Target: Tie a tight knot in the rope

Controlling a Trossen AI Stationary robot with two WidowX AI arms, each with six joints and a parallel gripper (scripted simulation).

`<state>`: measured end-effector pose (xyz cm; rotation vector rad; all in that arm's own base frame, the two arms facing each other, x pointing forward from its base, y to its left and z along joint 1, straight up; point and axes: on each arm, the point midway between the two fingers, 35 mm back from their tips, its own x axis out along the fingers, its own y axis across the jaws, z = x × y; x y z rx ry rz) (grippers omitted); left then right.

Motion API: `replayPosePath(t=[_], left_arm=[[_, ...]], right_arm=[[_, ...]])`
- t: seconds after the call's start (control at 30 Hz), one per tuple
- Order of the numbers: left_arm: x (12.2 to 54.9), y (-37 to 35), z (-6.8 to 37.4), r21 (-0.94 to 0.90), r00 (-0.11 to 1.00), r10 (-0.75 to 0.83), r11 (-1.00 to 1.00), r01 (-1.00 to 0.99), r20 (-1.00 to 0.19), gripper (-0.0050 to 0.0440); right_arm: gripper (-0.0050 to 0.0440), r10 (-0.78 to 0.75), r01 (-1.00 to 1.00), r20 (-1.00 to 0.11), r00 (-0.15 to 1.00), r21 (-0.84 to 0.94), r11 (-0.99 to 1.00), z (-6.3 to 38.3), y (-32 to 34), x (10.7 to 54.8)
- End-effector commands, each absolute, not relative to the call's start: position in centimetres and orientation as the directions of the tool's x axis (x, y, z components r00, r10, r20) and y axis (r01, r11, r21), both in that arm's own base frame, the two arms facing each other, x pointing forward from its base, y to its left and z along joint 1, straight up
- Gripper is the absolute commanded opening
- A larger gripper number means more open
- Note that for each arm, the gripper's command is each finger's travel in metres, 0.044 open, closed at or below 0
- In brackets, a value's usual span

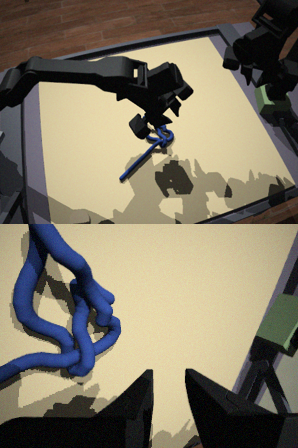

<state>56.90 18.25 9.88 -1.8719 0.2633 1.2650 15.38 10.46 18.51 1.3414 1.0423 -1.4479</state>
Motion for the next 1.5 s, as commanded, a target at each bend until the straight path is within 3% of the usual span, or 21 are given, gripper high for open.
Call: replayPosePath(t=[0.0, 0.47, 0.73, 1.23, 1.47], left_arm=[[56.9, 18.2, 14.3, -0.577, 0.531, 0.282, -0.610, -0.544, -0.799, 0.0100], [56.7, 18.1, 14.8, -0.579, 0.533, 0.281, -0.603, -0.549, -0.798, 0.0100], [54.4, 17.1, 15.0, -0.534, 0.483, 0.250, -0.547, -0.644, -0.839, 0.0100], [38.2, 10.5, 15.9, -0.143, 0.136, 0.062, -0.118, -0.983, -0.989, 0.0100], [34.3, 9.1, 16.1, -0.054, 0.054, 0.021, -0.008, -0.999, -0.998, 0.0100]], right_arm=[[0.0100, -0.055, 0.965, -0.998, -0.018, -0.003, -0.263, 18.8, 10.4, 15.4], [0.0100, -0.055, 0.965, -0.998, -0.018, -0.003, -0.263, 18.8, 10.4, 15.4], [0.0100, -0.055, 0.965, -0.998, -0.018, -0.003, -0.263, 18.8, 10.4, 15.4], [0.0100, -0.055, 0.965, -0.998, -0.018, -0.003, -0.263, 18.8, 10.4, 15.4], [0.0100, -0.055, 0.965, -0.998, -0.018, -0.003, -0.263, 18.8, 10.4, 15.4]])
